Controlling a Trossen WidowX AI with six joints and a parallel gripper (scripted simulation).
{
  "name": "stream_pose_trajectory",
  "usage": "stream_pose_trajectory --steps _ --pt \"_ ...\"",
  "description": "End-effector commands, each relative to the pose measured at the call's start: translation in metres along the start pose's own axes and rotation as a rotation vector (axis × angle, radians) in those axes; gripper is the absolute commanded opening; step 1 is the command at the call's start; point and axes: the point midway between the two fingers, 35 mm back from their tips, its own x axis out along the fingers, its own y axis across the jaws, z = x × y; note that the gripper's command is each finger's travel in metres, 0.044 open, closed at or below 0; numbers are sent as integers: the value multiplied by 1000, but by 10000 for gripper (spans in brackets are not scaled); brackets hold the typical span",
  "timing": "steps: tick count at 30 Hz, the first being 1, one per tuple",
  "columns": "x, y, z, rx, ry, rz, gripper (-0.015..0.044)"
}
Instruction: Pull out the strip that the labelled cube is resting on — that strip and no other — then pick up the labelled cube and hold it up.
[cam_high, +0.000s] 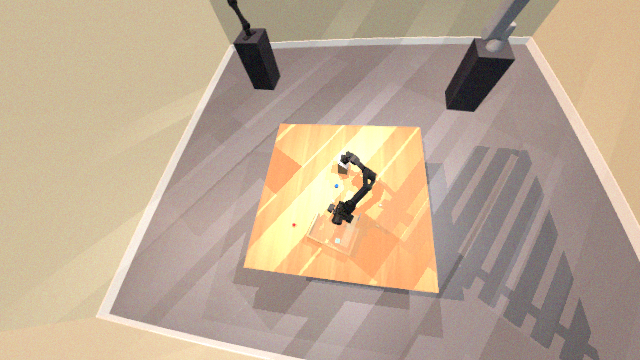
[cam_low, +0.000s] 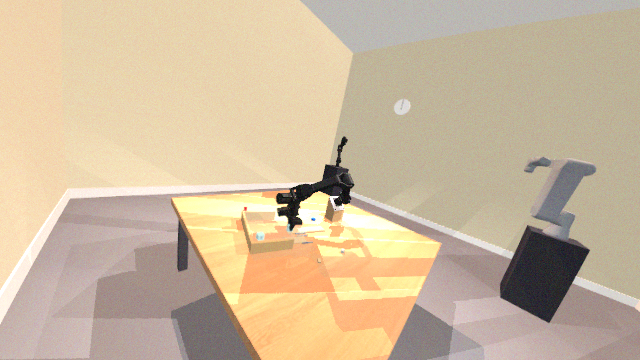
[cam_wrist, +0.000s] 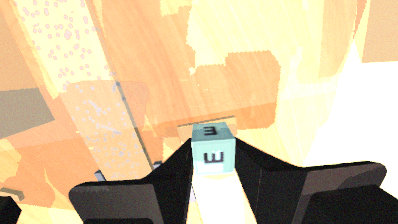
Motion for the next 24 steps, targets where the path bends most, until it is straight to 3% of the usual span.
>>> stream_pose_trajectory --steps 1,13,24 --pt "-11 -3 -6 -7 -12 -3 0" --pt "-41 -25 -50 12 4 1 0" --pt "-43 -36 -73 14 6 0 0"
